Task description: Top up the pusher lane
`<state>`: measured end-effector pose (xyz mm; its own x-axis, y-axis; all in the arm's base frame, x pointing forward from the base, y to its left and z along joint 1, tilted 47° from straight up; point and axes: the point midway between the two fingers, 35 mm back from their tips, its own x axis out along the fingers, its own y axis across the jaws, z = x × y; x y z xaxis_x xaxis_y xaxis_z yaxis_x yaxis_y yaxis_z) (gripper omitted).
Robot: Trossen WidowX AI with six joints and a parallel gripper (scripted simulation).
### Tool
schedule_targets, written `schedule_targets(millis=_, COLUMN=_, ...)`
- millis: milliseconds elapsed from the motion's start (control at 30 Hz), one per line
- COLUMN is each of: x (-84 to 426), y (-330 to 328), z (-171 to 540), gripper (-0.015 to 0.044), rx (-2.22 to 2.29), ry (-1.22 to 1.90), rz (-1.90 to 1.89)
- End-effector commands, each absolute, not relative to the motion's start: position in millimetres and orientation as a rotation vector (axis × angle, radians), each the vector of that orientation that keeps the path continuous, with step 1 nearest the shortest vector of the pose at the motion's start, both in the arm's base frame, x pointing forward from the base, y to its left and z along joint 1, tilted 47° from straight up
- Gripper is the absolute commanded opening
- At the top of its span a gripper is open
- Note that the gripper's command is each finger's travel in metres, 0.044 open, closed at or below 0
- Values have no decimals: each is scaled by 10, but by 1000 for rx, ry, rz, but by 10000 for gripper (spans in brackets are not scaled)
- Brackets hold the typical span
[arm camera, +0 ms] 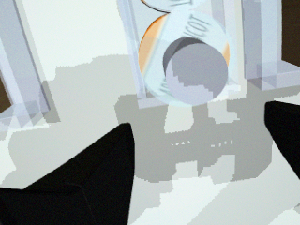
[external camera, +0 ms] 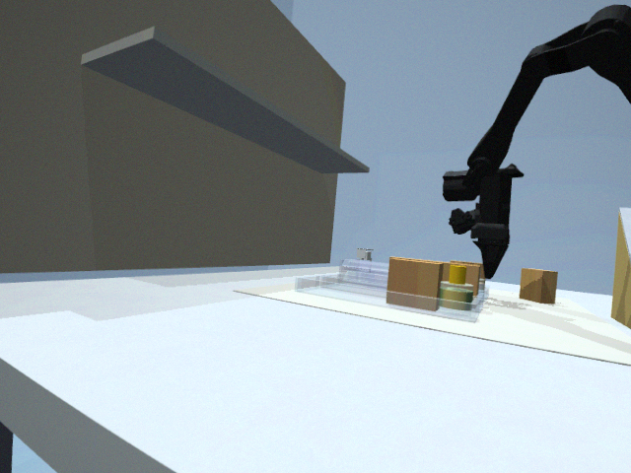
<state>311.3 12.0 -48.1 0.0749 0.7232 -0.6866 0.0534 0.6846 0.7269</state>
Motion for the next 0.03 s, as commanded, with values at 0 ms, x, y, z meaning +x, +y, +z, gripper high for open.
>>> schedule_targets(millis=0, x=2989, y=117, z=-467, gripper=289, rx=685, ry=1420, rz=567)
